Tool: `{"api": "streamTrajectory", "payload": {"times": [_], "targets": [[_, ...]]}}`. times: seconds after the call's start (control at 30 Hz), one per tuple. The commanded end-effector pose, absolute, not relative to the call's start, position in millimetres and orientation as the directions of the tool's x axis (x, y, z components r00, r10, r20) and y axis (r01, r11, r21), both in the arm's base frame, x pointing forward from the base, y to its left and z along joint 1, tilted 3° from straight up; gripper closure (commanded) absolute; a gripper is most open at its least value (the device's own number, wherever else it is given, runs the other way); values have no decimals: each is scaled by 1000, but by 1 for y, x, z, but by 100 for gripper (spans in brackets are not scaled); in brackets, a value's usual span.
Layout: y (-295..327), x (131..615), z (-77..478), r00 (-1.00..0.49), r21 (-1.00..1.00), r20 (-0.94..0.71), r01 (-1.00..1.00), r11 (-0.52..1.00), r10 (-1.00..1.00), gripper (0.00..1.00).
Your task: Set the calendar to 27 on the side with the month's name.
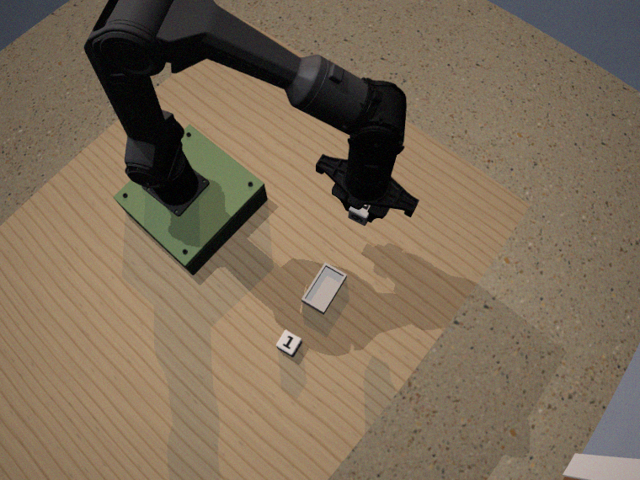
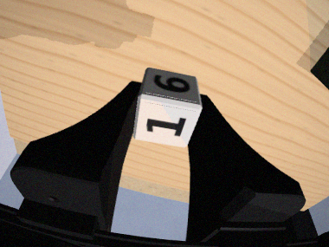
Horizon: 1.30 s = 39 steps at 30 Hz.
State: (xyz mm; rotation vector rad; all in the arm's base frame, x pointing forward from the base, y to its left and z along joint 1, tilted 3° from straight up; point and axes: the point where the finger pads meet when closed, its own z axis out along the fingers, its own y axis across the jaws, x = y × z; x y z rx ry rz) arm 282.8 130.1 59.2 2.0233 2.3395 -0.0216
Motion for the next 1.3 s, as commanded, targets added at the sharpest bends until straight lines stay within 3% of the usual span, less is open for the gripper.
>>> {"api": "streamTrajectory", "payload": {"times": [0.0,0.8,1.27], "targets": [[131,284,59,-123,25,-46,992,125,991,65],[131,283,57,-106,23,-46,994,107,993,65],[129,284,20,-105,22,-47,994,106,993,65]]}}
